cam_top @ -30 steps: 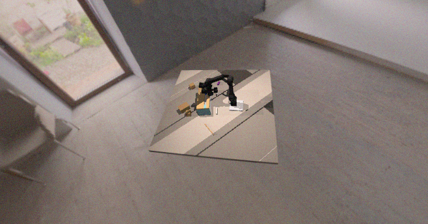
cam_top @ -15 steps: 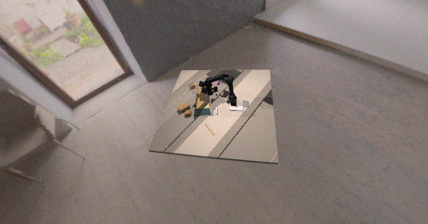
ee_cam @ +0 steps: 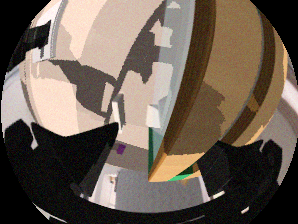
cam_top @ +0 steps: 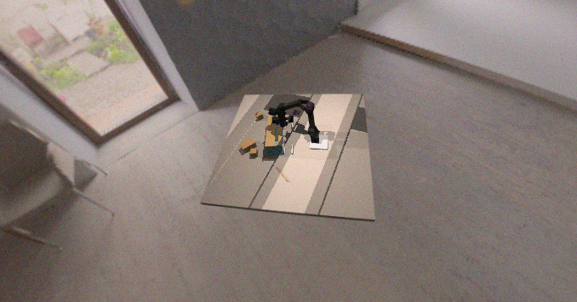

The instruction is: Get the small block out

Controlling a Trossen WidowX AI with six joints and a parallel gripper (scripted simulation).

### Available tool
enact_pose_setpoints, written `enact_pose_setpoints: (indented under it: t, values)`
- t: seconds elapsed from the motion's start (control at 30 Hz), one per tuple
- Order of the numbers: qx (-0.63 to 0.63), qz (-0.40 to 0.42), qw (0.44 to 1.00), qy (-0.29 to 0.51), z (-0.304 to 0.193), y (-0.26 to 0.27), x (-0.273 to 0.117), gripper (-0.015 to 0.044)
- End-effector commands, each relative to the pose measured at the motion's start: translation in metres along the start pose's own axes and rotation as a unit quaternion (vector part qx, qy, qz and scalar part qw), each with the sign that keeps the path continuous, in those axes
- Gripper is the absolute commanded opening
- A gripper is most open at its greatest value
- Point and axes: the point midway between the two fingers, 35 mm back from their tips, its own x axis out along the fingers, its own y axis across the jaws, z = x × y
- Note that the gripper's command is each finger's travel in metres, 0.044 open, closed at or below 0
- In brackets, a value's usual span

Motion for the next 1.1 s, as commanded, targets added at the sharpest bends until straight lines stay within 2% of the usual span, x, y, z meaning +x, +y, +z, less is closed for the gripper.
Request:
enact_pose_setpoints:
  t: [0.0,0.6,0.7,0.9,1.07]
  values:
    - [-0.003,0.002,1.000,0.000,-0.004,-0.001,0.003,0.0400]
    - [-0.003,0.002,1.000,0.000,-0.023,-0.001,0.010,0.0400]
    - [-0.003,0.002,1.000,0.001,-0.026,-0.002,-0.001,0.0400]
    - [0.000,0.001,1.000,0.002,-0.038,-0.001,-0.049,0.0400]
    - [0.000,0.001,1.000,0.002,-0.039,-0.001,-0.051,0.0400]
